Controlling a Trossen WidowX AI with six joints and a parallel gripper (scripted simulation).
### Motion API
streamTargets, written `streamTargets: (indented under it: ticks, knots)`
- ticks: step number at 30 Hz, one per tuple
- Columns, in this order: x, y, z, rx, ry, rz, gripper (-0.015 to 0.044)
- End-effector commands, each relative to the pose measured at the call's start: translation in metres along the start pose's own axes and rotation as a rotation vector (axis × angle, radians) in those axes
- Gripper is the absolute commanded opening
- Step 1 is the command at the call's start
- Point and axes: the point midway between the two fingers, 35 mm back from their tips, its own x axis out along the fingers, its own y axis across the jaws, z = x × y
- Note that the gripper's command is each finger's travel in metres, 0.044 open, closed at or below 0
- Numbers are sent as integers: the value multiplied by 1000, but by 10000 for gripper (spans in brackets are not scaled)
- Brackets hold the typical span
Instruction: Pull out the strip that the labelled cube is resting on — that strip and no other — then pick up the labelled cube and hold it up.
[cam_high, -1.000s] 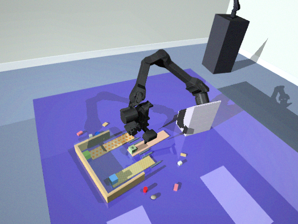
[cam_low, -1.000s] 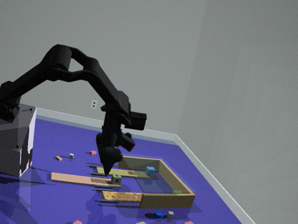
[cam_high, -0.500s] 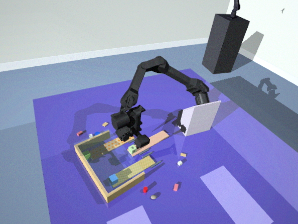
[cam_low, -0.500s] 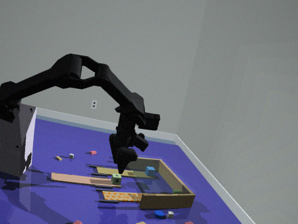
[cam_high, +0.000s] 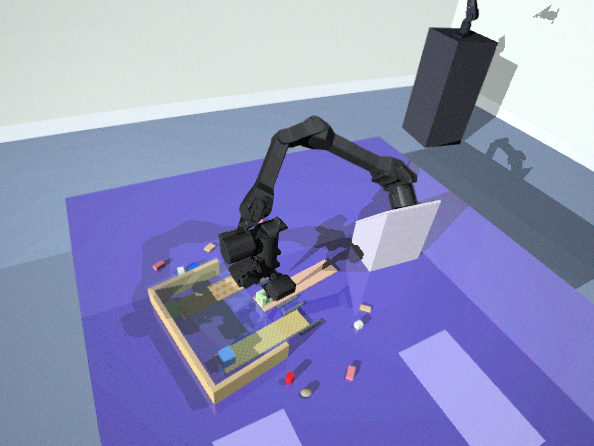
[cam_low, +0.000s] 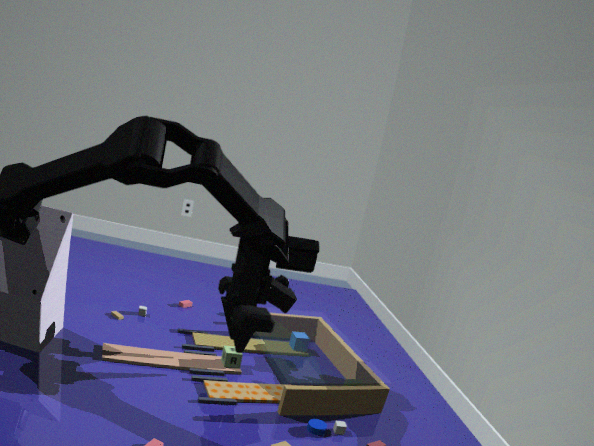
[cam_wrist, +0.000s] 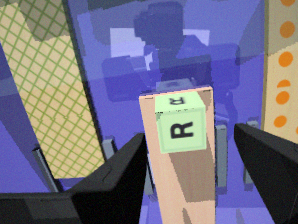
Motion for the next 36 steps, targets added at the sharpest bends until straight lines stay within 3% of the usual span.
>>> streamTargets:
  ticks: [1, 24, 27, 36]
  knots:
    - [9, 4, -2, -12, 8, 1, 250]
    - [36, 3, -3, -12, 9, -1, 250]
    - [34, 2, -2, -4, 5, 4, 171]
    - [34, 2, -2, -4, 5, 4, 111]
